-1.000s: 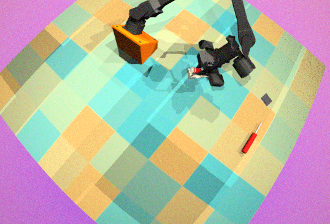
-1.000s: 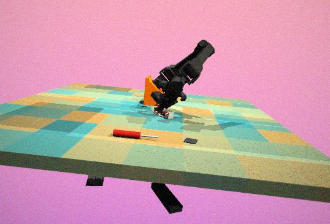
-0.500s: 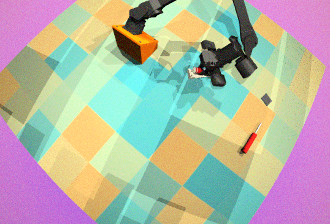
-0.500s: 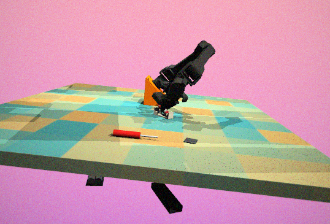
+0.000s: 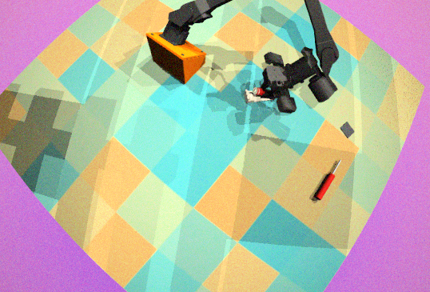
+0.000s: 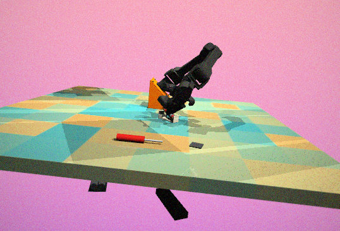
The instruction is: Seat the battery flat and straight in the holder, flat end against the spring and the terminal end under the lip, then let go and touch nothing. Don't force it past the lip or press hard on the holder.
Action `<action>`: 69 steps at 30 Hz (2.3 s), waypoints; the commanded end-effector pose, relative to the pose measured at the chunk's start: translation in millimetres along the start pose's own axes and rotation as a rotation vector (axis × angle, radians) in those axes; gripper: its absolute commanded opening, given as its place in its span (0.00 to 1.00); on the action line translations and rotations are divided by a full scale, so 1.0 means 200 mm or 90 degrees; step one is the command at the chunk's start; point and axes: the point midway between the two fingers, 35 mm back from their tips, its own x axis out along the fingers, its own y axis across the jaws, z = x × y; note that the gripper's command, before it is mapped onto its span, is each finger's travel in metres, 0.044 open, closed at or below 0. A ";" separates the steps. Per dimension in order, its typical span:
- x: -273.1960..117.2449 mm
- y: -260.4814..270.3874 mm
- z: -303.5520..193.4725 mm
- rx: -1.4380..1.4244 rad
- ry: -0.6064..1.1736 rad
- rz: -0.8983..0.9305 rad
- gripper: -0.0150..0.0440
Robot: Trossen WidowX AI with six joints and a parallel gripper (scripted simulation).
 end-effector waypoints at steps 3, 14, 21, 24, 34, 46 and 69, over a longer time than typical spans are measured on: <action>0.00 0.01 -0.02 0.000 0.017 0.002 0.38; 0.02 0.02 -0.02 0.003 0.063 0.000 0.38; 0.03 0.02 -0.02 0.005 0.092 -0.001 0.38; 0.04 0.02 -0.01 0.005 0.105 -0.001 0.38; 0.05 0.03 -0.01 0.006 0.147 -0.002 0.38; 0.06 0.03 0.00 0.005 0.199 -0.004 0.38; 0.07 0.01 0.01 -0.004 0.289 -0.003 0.38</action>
